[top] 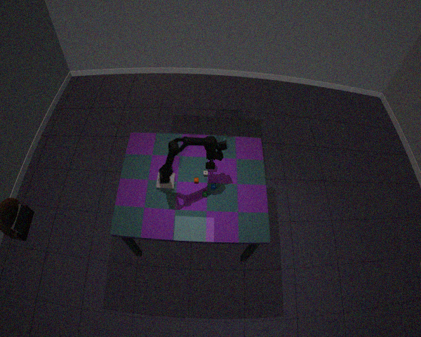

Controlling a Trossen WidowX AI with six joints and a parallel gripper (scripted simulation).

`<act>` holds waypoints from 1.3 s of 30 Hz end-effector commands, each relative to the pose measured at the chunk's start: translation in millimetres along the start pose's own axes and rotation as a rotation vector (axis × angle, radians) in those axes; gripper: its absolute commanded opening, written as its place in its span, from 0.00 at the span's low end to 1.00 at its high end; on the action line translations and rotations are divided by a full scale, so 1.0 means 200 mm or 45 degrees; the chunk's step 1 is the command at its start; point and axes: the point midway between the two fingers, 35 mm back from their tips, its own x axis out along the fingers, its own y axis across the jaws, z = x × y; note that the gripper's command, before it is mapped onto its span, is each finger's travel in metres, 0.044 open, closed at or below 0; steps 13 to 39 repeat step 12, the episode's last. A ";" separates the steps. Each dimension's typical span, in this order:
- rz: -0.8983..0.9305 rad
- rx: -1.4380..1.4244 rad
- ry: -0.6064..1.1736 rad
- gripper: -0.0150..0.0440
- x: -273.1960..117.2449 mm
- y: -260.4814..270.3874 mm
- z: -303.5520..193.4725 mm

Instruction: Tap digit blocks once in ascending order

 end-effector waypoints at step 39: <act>0.010 0.011 0.005 0.93 -0.19 0.46 -0.40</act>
